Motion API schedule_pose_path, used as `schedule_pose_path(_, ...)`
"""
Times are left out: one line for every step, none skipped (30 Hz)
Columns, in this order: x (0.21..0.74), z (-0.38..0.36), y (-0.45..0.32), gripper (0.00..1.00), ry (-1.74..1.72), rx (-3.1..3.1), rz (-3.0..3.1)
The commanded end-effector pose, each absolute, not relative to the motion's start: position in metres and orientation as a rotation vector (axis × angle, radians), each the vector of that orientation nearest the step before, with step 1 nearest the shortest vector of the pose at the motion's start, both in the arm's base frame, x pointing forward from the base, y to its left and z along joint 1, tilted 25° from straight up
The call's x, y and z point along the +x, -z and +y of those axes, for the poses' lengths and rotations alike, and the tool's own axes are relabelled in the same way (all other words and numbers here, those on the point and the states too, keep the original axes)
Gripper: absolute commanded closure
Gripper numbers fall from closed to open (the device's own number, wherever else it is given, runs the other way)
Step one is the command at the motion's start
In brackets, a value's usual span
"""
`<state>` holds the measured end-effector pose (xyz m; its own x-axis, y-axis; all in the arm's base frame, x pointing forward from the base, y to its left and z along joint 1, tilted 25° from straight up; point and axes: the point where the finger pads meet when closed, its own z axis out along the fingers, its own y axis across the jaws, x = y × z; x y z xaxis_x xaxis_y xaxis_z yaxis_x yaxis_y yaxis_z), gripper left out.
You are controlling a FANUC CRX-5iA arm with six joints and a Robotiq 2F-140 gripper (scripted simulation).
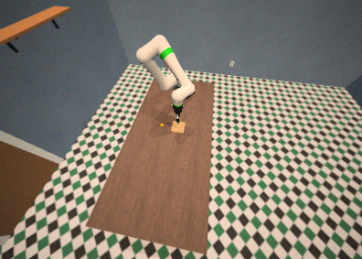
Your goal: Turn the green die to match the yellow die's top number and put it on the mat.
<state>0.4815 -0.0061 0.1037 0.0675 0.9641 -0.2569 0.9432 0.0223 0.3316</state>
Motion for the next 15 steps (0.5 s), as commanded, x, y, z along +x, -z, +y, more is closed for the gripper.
schedule_pose_path(0.484,-0.007,-0.099,0.84,-0.069,1.939,1.893)
schedule_pose_path(0.485,-0.009,-0.095,0.84,-0.069,1.939,1.893)
schedule_pose_path(0.487,-0.01,-0.091,0.84,-0.069,1.939,1.893)
schedule_pose_path(0.488,-0.011,-0.086,0.84,-0.069,1.939,1.893)
schedule_pose_path(0.49,-0.013,-0.082,0.84,-0.069,1.939,1.893)
schedule_pose_path(0.492,-0.014,-0.077,0.84,-0.069,1.939,1.893)
schedule_pose_path(0.493,-0.015,-0.072,0.84,-0.069,1.939,1.893)
schedule_pose_path(0.495,-0.017,-0.068,0.84,-0.069,1.939,1.893)
schedule_pose_path(0.496,-0.018,-0.064,0.84,-0.069,1.939,1.893)
schedule_pose_path(0.498,-0.019,-0.06,0.84,-0.069,1.939,1.893)
schedule_pose_path(0.499,-0.02,-0.056,0.84,-0.069,1.939,1.893)
schedule_pose_path(0.5,-0.021,-0.053,0.84,-0.069,1.939,1.893)
schedule_pose_path(0.502,-0.022,-0.05,0.84,-0.069,1.939,1.893)
schedule_pose_path(0.502,-0.023,-0.047,0.84,-0.069,1.939,1.893)
schedule_pose_path(0.503,-0.023,-0.045,0.84,-0.069,1.939,1.893)
